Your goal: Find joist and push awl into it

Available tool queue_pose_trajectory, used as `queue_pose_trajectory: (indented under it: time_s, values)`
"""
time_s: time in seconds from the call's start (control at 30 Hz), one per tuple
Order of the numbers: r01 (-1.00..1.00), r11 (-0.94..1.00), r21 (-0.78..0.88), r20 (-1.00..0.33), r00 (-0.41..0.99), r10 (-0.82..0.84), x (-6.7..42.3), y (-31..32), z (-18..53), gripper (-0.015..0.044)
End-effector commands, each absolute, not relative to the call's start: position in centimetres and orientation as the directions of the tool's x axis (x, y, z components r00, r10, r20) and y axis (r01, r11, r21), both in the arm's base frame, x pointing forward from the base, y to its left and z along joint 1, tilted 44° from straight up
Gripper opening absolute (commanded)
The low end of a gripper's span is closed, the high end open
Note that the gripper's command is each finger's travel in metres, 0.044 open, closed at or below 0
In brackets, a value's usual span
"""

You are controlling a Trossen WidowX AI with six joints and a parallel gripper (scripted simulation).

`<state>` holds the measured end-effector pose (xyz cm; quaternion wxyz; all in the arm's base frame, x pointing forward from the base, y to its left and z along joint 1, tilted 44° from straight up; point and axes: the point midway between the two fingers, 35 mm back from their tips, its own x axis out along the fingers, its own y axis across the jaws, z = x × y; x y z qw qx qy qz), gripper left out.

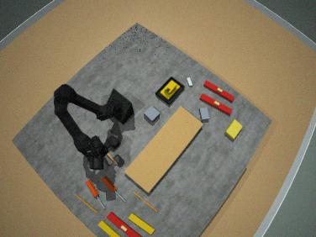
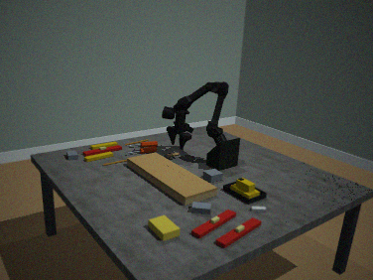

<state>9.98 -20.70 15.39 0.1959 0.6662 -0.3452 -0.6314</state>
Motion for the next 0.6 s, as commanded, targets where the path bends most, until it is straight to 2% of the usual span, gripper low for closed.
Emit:
queue_pose_trajectory:
  time_s: [0.0,0.57]
  values:
    - [-0.224,-0.679,0.699,-0.704,-0.046,-0.709,9.7,-20.7,15.3,0.0440]
    - [-0.225,-0.680,0.698,-0.705,-0.046,-0.708,10.1,-22.1,14.9,0.0440]
